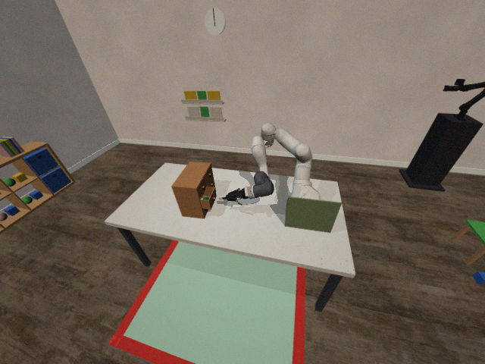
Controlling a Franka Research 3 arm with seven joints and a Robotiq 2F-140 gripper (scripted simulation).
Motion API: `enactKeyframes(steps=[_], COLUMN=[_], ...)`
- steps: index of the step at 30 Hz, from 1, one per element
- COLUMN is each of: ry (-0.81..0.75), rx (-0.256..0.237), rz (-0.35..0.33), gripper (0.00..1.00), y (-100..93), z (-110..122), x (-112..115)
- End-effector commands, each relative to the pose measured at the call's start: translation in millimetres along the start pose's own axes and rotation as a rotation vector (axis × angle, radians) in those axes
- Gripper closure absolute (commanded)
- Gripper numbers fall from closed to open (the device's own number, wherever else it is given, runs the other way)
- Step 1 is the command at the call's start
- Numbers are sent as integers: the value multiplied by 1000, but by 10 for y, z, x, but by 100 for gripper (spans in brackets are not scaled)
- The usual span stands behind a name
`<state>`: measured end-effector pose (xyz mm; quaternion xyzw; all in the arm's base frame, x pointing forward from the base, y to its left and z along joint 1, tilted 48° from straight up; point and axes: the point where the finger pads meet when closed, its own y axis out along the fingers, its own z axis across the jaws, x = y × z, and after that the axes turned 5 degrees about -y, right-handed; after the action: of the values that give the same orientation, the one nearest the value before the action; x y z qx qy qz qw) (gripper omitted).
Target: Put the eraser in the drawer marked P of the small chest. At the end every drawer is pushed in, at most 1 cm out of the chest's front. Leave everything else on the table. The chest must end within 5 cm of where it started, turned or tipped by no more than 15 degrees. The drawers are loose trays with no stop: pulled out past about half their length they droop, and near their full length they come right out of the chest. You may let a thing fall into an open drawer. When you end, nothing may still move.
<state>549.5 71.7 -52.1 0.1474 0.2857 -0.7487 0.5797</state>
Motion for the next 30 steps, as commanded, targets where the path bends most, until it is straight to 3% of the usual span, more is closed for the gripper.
enactKeyframes(steps=[1,30], ry=[-4,-4], rx=[-6,-6], rz=[0,0], gripper=[100,100], y=[30,410], z=[-20,-11], x=[-11,-149])
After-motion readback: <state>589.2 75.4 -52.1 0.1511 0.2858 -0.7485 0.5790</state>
